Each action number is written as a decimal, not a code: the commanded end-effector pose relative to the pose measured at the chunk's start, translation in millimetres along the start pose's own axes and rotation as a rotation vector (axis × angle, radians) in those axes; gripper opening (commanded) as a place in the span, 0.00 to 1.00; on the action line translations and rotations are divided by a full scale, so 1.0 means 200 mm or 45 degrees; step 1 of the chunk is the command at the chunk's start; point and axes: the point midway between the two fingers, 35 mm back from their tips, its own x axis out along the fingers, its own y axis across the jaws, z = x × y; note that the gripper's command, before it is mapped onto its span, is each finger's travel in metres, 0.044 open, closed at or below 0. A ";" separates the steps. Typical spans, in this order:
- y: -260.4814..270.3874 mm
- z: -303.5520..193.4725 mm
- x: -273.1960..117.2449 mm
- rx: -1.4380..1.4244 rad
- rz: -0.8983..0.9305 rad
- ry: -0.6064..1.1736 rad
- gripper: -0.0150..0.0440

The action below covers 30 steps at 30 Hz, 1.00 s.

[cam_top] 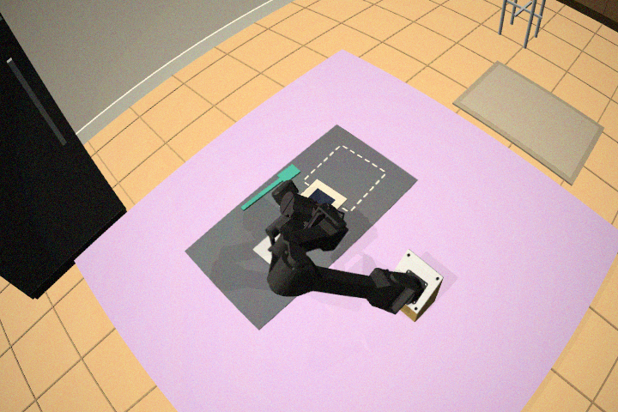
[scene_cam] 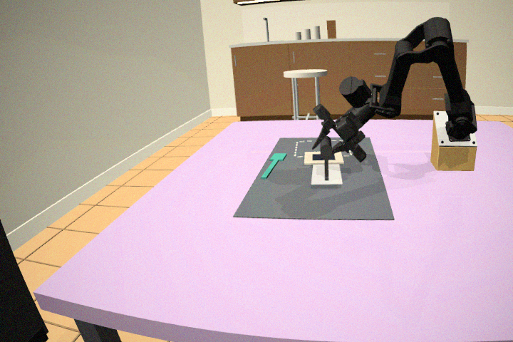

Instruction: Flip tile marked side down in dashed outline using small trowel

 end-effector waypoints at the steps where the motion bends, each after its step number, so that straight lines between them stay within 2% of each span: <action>1: -0.04 -0.01 -0.02 -0.035 -0.025 0.047 0.25; 30: -0.24 -0.13 -0.19 -0.090 -0.025 0.093 0.25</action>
